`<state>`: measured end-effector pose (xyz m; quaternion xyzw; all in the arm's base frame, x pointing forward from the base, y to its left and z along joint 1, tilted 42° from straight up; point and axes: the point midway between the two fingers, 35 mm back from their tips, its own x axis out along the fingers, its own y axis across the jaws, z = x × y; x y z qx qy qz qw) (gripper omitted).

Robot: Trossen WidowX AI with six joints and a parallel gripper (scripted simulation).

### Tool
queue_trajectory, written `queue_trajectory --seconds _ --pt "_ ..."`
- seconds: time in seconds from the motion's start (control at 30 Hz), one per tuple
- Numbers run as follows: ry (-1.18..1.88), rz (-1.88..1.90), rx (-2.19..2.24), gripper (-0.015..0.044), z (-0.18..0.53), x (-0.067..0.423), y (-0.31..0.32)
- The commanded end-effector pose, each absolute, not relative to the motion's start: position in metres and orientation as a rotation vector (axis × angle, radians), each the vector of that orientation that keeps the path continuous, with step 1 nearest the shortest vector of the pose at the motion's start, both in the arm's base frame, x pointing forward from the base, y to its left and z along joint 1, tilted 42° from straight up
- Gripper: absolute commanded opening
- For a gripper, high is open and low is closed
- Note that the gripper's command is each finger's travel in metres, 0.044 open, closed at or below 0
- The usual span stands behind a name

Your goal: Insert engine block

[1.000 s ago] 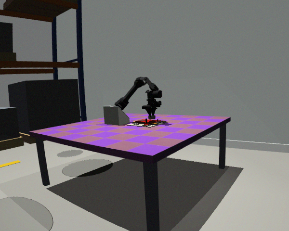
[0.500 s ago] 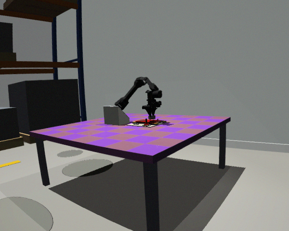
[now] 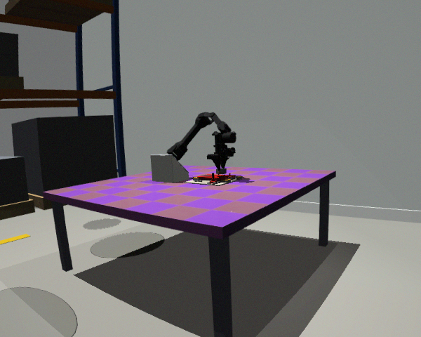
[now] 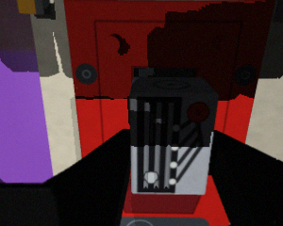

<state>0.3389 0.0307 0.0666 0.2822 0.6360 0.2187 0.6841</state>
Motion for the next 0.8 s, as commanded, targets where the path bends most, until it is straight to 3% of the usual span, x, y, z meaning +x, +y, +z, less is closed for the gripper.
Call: queue_trajectory --seconds 0.0,0.77 --pt "1.424 0.489 0.637 0.0160 0.0667 0.3391 0.0310" --pt "1.425 0.489 0.639 0.0160 0.0625 0.3387 0.0336"
